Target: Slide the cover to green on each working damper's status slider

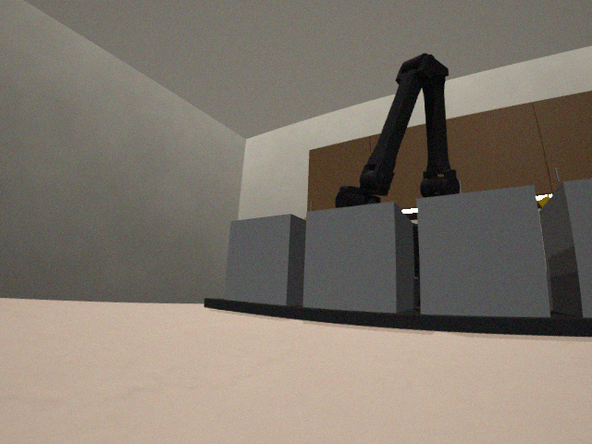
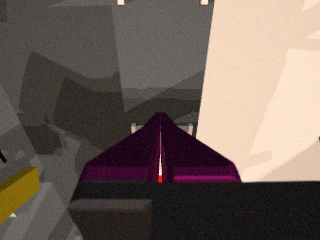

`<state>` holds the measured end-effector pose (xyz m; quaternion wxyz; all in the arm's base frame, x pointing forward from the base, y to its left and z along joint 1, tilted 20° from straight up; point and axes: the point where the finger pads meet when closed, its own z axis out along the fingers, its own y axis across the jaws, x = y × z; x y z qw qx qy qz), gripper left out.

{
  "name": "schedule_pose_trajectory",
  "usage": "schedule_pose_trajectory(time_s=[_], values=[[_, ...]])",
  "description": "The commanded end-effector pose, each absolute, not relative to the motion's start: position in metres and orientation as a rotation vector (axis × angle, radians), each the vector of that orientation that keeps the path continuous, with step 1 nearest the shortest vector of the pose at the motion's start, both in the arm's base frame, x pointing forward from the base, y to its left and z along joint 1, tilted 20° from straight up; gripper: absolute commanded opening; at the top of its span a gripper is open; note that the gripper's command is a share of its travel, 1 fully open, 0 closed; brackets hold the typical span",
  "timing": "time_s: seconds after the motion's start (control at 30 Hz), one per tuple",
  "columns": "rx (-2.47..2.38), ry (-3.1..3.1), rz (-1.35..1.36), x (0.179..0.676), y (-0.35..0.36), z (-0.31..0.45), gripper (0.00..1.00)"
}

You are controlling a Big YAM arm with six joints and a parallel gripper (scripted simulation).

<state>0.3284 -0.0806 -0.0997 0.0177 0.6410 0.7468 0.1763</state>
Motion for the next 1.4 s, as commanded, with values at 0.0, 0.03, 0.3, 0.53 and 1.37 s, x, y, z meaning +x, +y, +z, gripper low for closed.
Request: schedule_pose_trajectory(time_s=[0.0, 0.03, 0.3, 0.53, 1.37], values=[[1.988, 2.313, 0.547, 0.3367, -0.0822, -0.0977, 0.00], [1.988, 2.313, 0.547, 0.3367, -0.0822, -0.0977, 0.00], [1.988, 2.313, 0.547, 0.3367, -0.0822, -0.0977, 0.00], [1.988, 2.313, 0.547, 0.3367, -0.0822, -0.0977, 0.00], [1.986, 2.312, 0.547, 0.3306, -0.0796, -0.0982, 0.00]])
